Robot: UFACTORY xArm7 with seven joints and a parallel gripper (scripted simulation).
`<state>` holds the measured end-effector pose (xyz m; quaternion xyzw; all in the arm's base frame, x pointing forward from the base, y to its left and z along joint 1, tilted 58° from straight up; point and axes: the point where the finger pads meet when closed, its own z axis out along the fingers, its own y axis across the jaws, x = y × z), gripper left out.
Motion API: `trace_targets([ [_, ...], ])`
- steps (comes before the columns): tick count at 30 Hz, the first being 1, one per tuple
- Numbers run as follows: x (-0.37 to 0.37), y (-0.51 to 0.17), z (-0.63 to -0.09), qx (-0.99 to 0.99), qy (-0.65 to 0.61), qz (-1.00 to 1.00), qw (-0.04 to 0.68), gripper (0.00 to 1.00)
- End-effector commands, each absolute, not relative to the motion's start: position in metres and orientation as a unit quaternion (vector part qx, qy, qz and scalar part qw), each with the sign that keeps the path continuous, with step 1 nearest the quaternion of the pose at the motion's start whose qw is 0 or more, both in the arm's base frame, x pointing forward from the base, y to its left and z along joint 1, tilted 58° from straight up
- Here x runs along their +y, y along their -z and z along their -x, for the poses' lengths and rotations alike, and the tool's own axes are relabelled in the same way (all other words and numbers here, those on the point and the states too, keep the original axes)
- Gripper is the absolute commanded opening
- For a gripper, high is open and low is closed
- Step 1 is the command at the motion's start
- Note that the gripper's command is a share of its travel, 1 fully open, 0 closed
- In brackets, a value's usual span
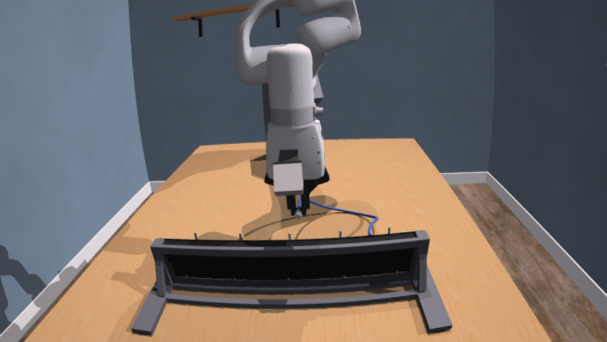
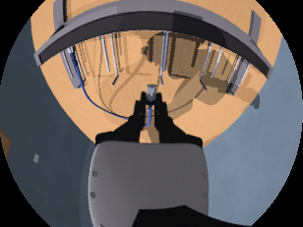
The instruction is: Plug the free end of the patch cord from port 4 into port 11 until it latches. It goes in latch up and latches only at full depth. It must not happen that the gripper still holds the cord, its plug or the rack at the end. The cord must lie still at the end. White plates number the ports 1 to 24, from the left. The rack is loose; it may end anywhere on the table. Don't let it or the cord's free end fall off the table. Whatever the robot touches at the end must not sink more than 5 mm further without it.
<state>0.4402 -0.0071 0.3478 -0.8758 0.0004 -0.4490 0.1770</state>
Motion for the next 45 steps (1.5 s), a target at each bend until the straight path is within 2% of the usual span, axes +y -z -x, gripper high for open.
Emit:
trace_targets([
  [1, -0.004, -0.353, -0.441, -0.009, 0.452, 0.875, 0.172, 0.00],
  [45, -0.001, -0.358, -0.458, -0.014, 0.451, 0.876, 0.169, 0.00],
])
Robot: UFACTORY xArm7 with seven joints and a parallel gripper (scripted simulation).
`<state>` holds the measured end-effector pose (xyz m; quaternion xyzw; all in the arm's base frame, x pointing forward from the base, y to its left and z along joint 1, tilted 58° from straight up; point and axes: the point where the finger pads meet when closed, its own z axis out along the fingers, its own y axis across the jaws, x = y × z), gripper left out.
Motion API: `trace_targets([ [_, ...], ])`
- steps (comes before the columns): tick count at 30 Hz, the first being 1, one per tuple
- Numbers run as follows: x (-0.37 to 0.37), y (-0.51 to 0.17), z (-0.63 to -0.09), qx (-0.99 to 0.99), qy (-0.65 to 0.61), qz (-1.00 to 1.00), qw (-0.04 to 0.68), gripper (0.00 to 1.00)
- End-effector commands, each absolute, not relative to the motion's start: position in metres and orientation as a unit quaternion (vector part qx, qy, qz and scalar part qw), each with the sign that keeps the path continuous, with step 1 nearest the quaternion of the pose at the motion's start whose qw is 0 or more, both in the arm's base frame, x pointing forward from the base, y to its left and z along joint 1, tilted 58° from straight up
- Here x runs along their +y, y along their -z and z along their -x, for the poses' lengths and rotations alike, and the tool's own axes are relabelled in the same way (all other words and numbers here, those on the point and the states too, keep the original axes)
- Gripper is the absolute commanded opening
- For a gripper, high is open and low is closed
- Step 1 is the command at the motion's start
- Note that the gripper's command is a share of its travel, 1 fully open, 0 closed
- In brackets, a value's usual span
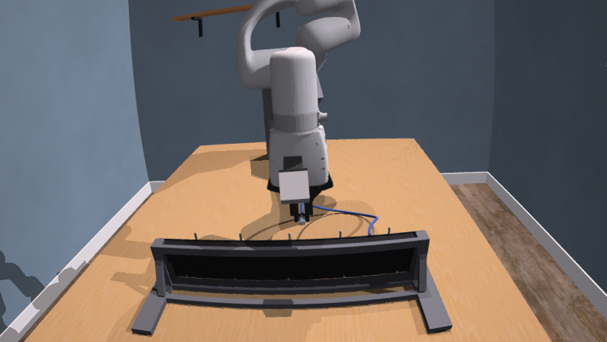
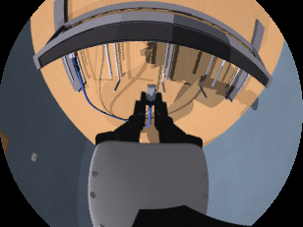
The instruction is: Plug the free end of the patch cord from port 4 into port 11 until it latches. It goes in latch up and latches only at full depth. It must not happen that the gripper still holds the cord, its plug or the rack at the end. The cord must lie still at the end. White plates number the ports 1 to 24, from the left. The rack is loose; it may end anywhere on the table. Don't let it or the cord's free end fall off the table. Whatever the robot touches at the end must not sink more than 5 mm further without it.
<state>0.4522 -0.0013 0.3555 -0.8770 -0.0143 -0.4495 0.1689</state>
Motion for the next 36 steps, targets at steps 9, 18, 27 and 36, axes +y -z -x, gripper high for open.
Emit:
trace_targets([
  [9, 0.000, -0.360, -0.471, -0.014, 0.451, 0.876, 0.169, 0.00],
  [18, 0.001, -0.362, -0.481, -0.014, 0.451, 0.876, 0.169, 0.00],
  [27, 0.001, -0.363, -0.483, -0.014, 0.451, 0.876, 0.169, 0.00],
  [36, 0.001, -0.363, -0.483, -0.014, 0.451, 0.876, 0.169, 0.00],
])
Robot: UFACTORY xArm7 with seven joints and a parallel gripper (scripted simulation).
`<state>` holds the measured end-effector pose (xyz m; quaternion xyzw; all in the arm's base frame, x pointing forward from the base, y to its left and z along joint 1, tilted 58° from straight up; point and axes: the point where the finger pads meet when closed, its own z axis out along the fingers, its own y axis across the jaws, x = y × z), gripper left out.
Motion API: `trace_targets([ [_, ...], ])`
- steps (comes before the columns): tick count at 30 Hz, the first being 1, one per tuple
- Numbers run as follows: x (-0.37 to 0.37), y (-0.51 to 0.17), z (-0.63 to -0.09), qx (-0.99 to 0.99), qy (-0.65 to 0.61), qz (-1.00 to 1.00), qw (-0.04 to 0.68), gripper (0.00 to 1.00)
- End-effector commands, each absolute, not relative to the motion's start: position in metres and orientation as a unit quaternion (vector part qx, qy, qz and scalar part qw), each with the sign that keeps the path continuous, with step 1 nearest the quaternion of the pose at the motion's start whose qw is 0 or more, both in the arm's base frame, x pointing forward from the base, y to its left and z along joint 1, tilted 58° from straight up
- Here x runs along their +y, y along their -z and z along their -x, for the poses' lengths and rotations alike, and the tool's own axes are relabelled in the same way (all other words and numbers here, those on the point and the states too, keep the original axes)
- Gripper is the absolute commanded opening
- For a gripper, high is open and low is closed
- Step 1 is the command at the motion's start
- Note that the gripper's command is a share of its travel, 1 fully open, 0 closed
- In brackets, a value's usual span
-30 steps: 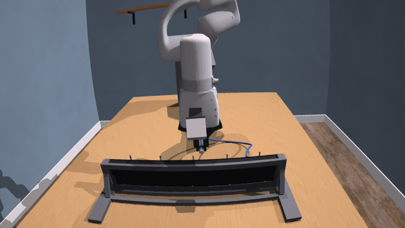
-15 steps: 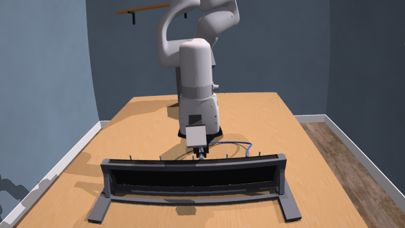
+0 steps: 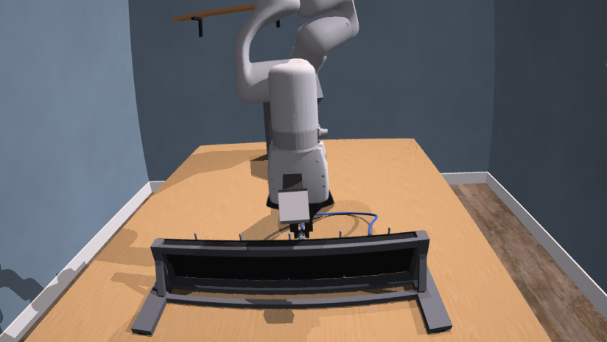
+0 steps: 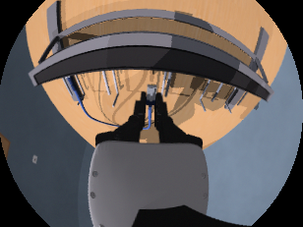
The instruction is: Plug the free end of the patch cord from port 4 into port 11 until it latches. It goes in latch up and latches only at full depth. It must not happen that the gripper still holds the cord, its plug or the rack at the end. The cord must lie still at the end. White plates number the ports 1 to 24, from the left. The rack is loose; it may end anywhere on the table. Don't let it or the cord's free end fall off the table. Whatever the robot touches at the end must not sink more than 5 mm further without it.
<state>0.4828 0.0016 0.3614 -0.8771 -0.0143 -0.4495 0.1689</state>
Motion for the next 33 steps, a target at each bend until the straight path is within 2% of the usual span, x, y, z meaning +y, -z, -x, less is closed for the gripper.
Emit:
trace_targets([
  [1, 0.001, -0.363, -0.483, -0.014, 0.451, 0.876, 0.169, 0.00],
  [33, -0.002, -0.383, -0.498, -0.014, 0.451, 0.876, 0.169, 0.00],
])
